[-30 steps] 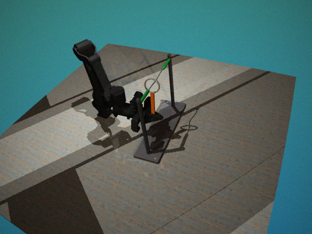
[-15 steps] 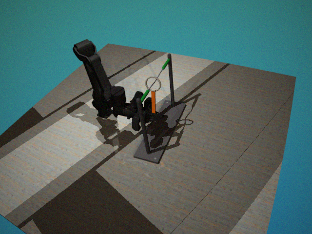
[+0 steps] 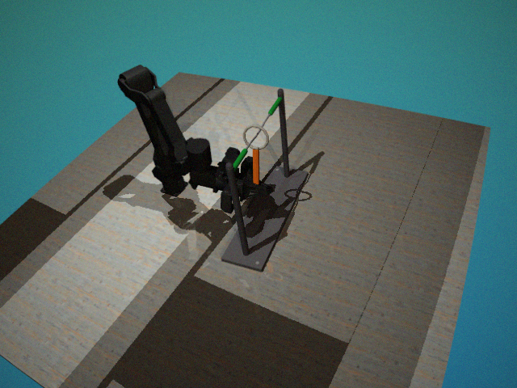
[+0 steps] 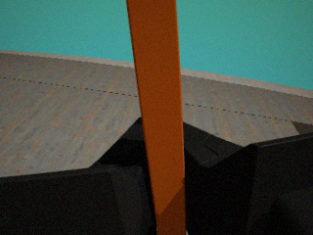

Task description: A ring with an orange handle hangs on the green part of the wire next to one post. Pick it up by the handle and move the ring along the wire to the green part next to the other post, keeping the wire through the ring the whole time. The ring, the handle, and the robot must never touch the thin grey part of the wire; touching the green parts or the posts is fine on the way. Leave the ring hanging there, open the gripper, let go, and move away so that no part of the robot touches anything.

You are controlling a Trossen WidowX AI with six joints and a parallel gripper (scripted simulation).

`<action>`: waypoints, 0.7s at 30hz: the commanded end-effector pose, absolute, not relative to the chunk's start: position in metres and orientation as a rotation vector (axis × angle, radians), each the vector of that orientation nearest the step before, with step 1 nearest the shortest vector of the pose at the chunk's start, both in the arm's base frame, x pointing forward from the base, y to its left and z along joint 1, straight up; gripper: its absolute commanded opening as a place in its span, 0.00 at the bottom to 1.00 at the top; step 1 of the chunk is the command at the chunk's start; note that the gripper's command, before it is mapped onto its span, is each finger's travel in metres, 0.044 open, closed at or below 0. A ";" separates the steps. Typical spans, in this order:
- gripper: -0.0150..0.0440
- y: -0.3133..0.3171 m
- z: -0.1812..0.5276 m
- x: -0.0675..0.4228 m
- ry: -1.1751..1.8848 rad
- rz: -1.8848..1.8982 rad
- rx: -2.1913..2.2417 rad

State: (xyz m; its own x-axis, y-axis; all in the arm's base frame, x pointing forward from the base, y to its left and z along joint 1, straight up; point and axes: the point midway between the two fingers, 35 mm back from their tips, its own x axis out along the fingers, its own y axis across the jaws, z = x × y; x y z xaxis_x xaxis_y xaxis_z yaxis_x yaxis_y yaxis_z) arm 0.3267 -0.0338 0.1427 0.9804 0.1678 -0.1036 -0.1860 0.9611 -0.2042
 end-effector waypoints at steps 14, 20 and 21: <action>0.00 0.002 0.139 0.303 0.228 0.123 -0.033; 0.00 0.020 0.139 0.300 0.237 0.100 0.061; 0.00 0.024 0.140 0.300 0.238 0.096 0.077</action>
